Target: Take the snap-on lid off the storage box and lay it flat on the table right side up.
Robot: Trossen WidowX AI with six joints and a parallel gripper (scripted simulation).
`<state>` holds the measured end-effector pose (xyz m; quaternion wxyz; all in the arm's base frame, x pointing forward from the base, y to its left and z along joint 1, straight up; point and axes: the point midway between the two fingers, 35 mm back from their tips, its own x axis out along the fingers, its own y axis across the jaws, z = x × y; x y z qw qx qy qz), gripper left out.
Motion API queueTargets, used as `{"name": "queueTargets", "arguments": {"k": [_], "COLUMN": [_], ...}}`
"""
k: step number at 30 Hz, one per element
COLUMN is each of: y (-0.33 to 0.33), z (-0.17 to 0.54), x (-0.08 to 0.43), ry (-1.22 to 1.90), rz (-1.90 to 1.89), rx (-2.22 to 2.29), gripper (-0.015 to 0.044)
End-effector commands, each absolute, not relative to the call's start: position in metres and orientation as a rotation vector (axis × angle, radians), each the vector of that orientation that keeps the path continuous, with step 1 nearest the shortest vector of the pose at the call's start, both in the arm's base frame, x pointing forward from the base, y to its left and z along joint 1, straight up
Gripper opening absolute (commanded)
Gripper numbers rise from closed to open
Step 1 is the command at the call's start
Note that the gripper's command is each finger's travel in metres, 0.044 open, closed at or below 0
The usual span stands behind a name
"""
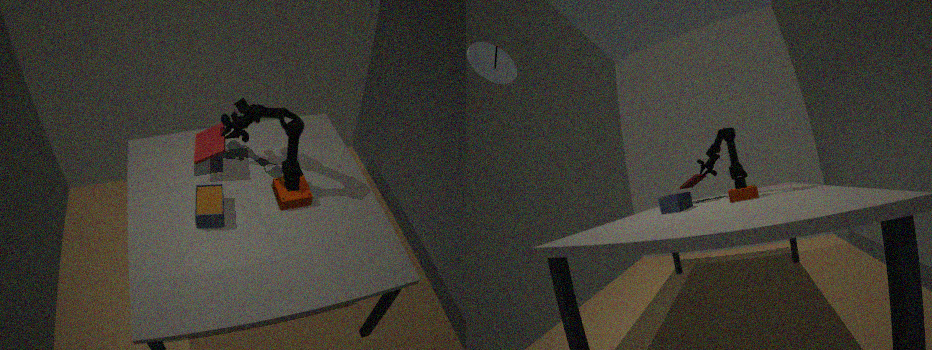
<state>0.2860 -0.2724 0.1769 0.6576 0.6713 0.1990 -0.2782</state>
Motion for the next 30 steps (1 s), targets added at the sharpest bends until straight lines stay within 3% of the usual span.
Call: {"name": "queueTargets", "arguments": {"k": [1, 30], "y": [-0.273, -0.273], "z": [0.177, 0.154], "x": [0.287, 0.288], "ry": [0.445, 0.446], "rz": [-0.617, -0.617], "rx": [1.513, 1.513], "gripper": [0.0000, 0.0000]}}
